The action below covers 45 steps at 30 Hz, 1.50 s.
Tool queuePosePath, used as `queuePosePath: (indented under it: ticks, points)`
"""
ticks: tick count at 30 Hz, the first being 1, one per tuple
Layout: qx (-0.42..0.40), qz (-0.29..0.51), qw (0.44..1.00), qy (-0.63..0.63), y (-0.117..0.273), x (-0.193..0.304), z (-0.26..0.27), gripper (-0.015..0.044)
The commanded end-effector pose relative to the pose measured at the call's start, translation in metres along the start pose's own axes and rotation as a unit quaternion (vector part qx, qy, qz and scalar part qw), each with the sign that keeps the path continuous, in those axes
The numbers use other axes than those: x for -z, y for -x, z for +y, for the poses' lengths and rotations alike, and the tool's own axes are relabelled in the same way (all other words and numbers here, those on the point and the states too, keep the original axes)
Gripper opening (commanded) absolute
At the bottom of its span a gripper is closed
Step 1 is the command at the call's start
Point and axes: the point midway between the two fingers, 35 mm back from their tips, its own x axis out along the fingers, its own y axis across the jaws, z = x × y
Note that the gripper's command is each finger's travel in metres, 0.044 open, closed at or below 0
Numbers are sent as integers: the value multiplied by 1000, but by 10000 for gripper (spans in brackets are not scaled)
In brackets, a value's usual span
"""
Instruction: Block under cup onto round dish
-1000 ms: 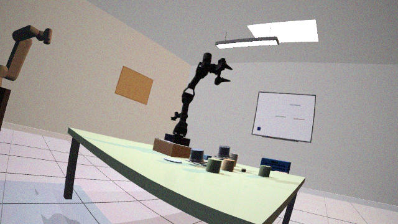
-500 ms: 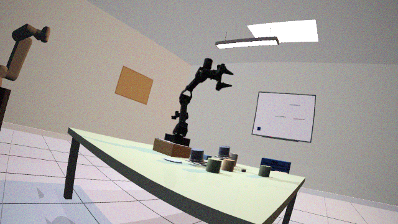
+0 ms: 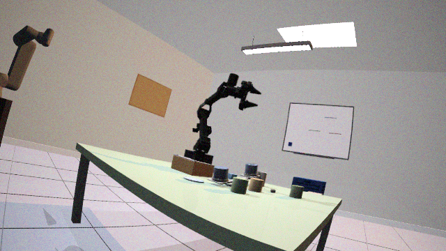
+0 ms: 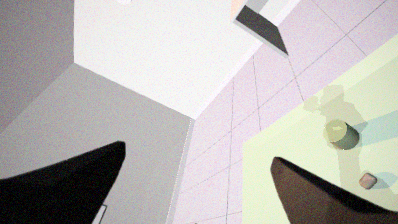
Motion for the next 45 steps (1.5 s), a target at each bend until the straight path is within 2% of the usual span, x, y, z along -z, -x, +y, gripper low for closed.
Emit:
queuePosePath:
  ticks: [1,22,40,45]
  points:
    - [35,-18,999,33,1,9,-21,440]
    - [226,-12,953,200,21,60,-128,440]
    - [388,91,840,369,64,108,-224,440]
    - [407,111,817,393,72,114,-236,440]
